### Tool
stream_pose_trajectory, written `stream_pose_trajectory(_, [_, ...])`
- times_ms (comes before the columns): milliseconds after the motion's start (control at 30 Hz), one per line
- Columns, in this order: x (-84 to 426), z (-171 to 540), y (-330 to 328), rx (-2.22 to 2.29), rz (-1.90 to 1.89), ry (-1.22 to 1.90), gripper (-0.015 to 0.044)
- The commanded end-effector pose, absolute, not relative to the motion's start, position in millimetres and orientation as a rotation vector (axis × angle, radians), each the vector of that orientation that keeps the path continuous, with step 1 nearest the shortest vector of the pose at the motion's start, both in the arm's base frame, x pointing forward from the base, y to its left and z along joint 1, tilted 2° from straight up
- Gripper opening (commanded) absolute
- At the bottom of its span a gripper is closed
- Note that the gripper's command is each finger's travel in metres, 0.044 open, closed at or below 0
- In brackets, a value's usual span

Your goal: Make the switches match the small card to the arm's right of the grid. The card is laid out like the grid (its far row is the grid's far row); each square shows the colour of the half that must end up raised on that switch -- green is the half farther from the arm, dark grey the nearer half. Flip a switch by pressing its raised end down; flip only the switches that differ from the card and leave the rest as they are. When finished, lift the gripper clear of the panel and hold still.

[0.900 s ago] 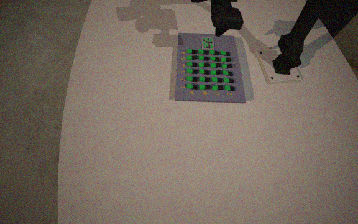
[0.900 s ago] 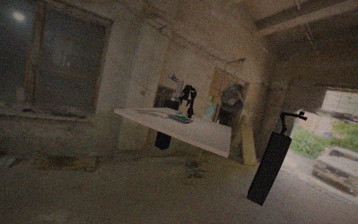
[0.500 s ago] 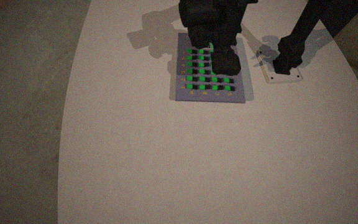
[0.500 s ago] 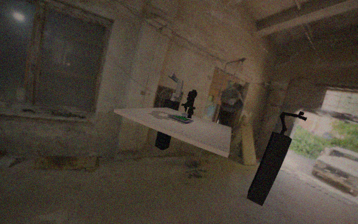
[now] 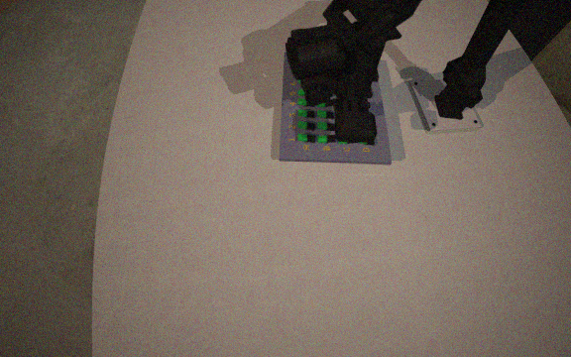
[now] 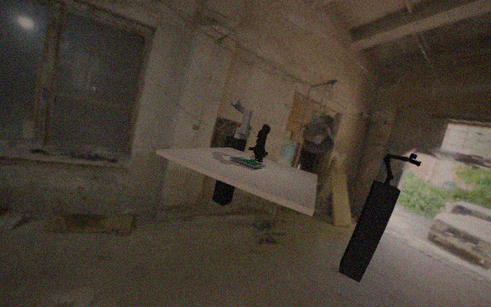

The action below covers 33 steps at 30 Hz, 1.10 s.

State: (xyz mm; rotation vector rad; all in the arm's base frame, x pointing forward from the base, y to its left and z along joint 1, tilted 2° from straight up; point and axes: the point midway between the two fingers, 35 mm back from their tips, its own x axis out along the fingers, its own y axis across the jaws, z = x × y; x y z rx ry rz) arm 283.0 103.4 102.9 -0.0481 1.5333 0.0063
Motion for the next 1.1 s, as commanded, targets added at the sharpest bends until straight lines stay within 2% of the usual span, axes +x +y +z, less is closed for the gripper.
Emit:
stream_pose_trajectory(0, [282.2, 94.7, 103.7, -0.04, 0.006, 1.537, 0.0])
stream_pose_trajectory(1067, [283.3, 75.7, 103.3, -0.04, 0.006, 1.537, 0.0])
